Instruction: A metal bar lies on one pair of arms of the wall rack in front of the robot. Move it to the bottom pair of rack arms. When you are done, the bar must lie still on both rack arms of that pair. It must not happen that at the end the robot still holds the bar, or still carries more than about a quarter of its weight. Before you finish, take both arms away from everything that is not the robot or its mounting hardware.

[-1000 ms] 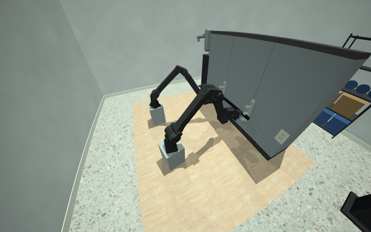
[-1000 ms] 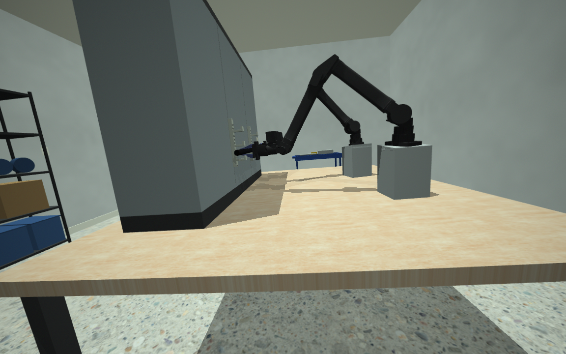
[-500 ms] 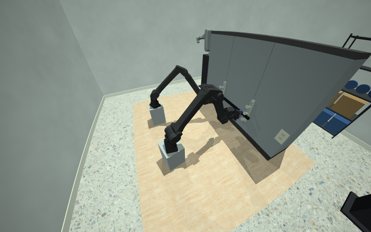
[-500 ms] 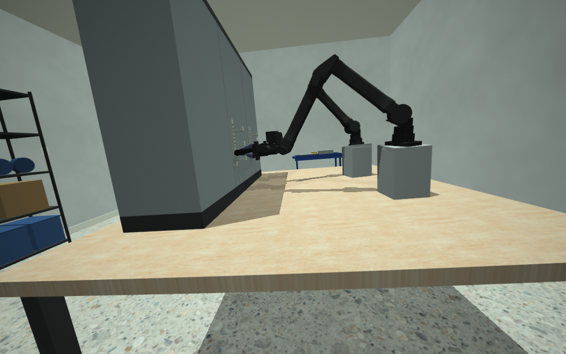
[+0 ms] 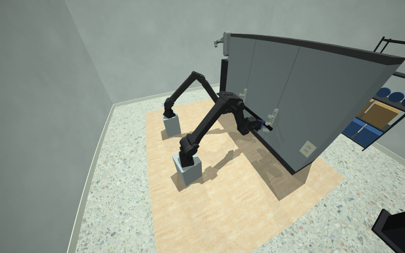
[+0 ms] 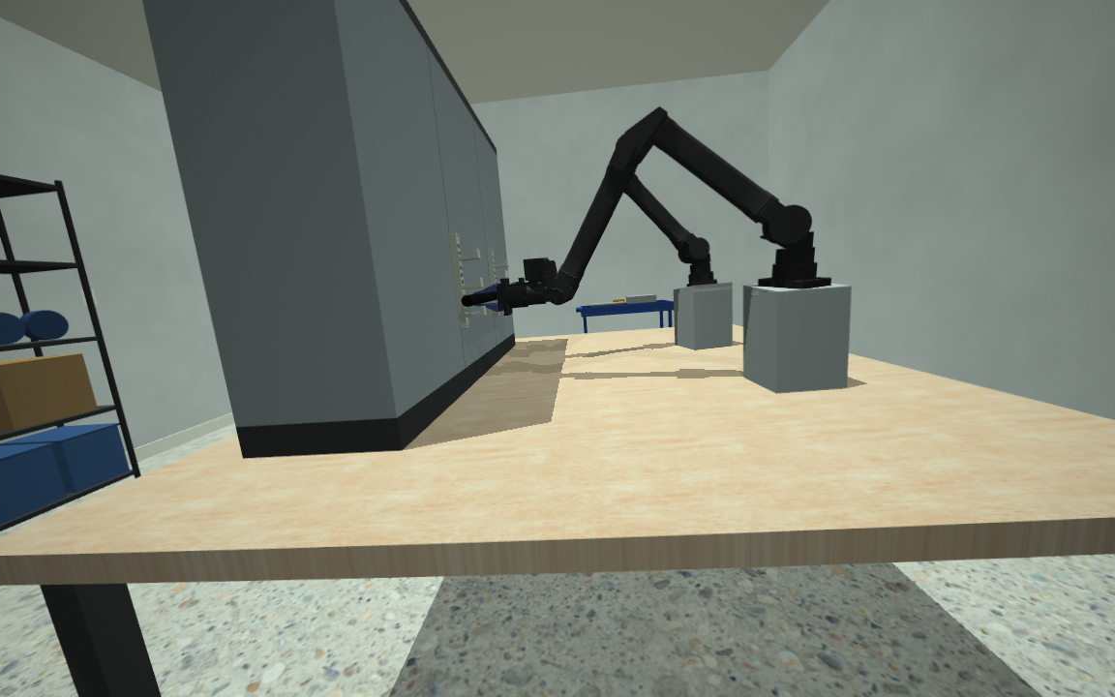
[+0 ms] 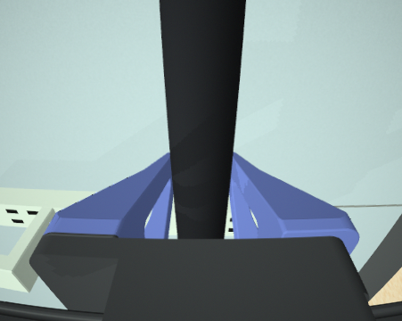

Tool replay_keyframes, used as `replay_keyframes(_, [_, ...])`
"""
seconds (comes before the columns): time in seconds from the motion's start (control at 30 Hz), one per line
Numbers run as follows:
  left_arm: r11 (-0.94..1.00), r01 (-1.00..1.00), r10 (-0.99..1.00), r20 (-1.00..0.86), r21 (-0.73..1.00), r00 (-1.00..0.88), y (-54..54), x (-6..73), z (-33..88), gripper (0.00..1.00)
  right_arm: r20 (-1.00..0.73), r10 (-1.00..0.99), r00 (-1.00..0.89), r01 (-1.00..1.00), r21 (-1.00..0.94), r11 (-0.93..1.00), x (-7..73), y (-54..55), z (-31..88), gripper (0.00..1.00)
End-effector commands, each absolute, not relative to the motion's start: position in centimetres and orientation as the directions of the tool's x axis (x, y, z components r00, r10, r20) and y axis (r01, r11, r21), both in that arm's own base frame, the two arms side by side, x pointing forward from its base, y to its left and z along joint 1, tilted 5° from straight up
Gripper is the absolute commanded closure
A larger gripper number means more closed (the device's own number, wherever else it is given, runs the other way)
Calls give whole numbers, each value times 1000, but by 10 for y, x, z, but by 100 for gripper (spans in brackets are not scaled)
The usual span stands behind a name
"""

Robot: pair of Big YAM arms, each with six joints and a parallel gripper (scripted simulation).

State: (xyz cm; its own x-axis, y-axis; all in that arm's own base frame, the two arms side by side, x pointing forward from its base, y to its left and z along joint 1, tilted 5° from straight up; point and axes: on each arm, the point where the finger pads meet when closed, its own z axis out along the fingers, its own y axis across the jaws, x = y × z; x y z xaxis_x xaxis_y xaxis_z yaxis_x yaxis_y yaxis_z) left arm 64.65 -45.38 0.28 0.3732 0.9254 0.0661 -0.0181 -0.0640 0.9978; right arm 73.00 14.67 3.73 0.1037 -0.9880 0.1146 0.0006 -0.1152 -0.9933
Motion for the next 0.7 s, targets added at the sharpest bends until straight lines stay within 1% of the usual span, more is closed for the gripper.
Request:
replay_keyframes(0.0, [-42,-76,934,67,996,351,-460,661,40,100,81,-994,76,72,-995,-75,752,135,72,100])
replay_keyframes(0.67, [-42,-76,934,67,996,351,-462,656,47,100,81,-994,76,72,-995,-75,752,133,71,100])
